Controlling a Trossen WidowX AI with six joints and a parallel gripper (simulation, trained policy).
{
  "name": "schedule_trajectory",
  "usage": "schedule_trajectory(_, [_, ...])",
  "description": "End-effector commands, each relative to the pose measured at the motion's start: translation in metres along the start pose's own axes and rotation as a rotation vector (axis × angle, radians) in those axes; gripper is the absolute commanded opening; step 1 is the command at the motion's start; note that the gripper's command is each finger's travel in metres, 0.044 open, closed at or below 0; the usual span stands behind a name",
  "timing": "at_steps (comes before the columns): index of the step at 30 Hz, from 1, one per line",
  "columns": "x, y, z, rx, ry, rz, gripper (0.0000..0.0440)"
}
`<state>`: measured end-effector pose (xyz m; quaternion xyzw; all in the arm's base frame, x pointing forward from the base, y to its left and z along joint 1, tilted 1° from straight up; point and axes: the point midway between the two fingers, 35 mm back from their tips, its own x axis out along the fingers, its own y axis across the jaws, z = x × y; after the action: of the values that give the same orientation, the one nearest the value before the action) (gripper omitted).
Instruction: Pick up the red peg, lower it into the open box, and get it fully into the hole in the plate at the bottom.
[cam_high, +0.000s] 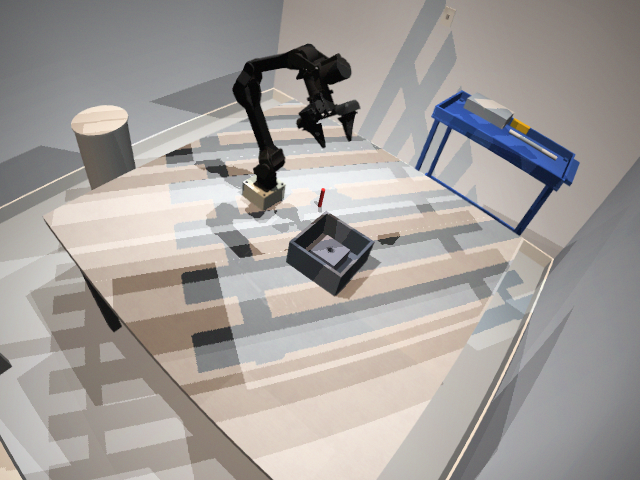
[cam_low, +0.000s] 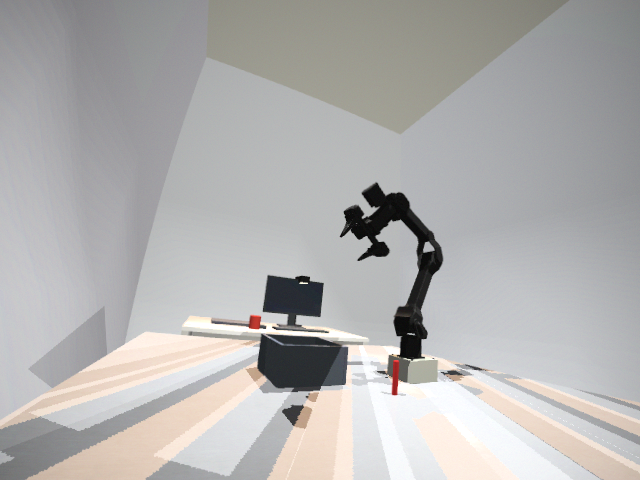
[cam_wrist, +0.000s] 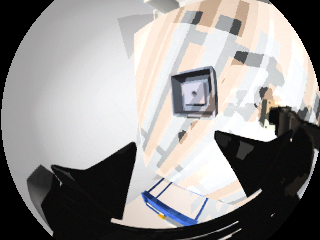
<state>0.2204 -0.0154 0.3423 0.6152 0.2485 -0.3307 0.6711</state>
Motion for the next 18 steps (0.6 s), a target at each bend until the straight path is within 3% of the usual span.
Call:
schedule_trajectory(1, [0.020,-0.015,-0.014,-0.073,0.035,-0.108,0.0440])
schedule_trajectory(18, [0.077,-0.097,-0.079,-0.433,0.185,-0.553,0.0440])
